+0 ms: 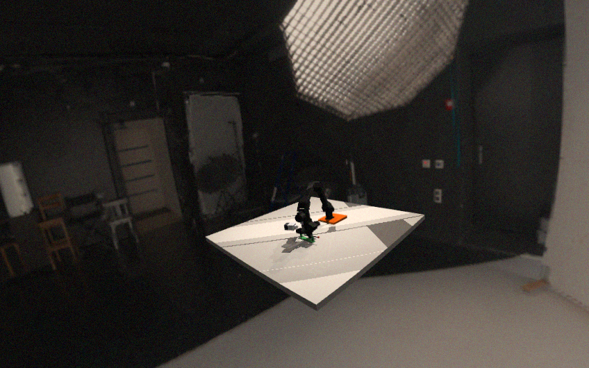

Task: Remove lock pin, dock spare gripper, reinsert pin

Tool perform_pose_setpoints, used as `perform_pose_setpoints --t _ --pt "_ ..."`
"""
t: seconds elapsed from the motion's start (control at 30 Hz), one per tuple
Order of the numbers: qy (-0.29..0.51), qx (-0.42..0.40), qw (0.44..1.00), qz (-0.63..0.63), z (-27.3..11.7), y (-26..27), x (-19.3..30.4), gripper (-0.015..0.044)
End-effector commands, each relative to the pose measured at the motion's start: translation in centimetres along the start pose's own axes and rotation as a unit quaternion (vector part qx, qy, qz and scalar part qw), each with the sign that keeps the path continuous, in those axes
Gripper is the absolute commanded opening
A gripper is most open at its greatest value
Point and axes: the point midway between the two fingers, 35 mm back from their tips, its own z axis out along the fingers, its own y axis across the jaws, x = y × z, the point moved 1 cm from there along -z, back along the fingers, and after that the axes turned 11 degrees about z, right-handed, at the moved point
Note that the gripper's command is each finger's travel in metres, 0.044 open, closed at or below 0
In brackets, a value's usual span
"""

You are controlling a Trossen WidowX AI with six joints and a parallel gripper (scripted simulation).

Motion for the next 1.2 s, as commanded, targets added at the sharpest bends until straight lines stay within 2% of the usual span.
perform_pose_setpoints --t 0.0,0.37,0.63,1.17 --pt "-0.001 0.002 1.0 0.0 -0.9 -0.1 -0.2 0.0" --pt "0.004 -0.006 1.0 0.0 -2.7 0.3 -0.2 0.0" --pt "0.005 -0.008 1.0 0.0 -2.2 0.4 0.0 0.0" --pt "0.007 -0.007 1.0 -0.004 -4.2 -1.1 4.2 0.0"
